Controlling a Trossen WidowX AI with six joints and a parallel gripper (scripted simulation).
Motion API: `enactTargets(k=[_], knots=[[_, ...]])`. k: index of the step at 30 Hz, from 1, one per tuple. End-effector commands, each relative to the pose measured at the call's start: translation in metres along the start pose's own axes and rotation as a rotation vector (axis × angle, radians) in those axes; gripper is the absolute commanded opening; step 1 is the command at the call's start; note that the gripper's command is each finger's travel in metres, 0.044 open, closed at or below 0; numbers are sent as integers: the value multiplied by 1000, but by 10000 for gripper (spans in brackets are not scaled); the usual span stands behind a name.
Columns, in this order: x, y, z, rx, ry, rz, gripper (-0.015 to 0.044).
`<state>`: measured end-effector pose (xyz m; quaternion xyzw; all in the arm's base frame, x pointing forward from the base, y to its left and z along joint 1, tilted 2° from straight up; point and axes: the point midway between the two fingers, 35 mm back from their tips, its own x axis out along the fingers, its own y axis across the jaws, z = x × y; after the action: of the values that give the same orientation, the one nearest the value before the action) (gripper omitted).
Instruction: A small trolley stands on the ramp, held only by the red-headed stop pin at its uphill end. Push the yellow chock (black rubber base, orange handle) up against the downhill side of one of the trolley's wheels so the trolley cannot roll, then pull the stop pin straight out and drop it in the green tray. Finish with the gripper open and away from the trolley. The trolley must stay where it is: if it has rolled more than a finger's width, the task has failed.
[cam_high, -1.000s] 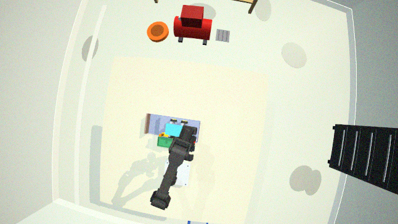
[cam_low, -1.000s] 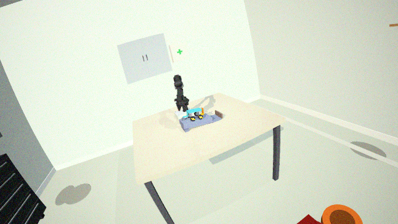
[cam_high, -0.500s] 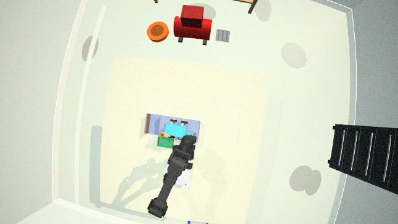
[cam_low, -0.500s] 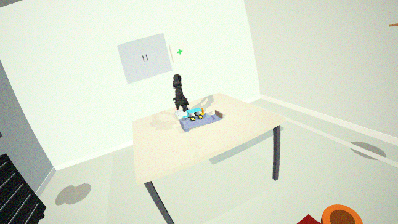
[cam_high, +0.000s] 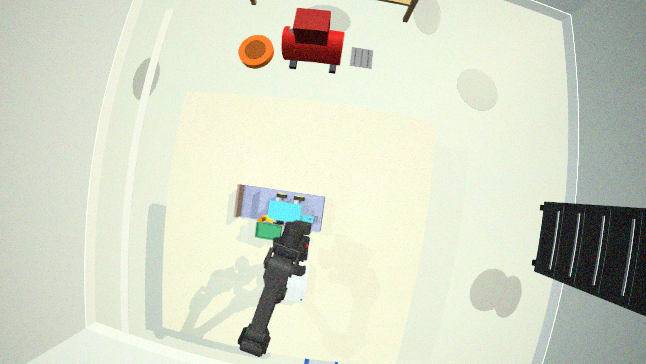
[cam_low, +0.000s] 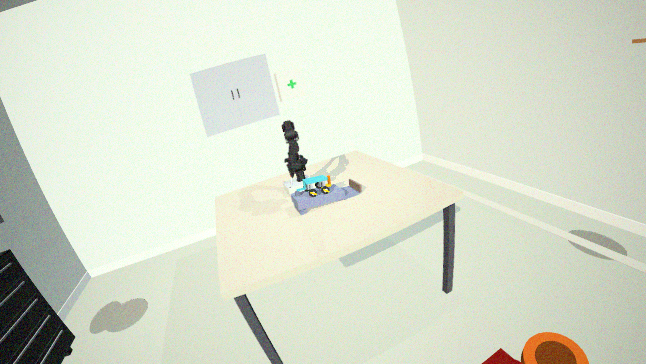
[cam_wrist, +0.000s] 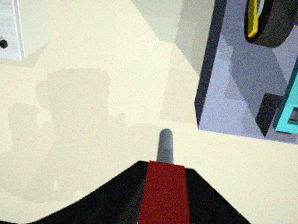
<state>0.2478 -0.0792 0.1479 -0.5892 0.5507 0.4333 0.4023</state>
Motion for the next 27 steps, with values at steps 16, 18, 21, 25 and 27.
enactTargets(k=[16, 18, 21, 25, 27], knots=[[-10, -1, 74, 0, -4, 3, 0], [-11, -1, 81, 0, -4, 3, 0], [-12, -1, 92, 0, -5, 3, 0], [-14, -1, 107, 0, -6, 3, 0], [-15, -1, 114, 0, -7, 4, 0]])
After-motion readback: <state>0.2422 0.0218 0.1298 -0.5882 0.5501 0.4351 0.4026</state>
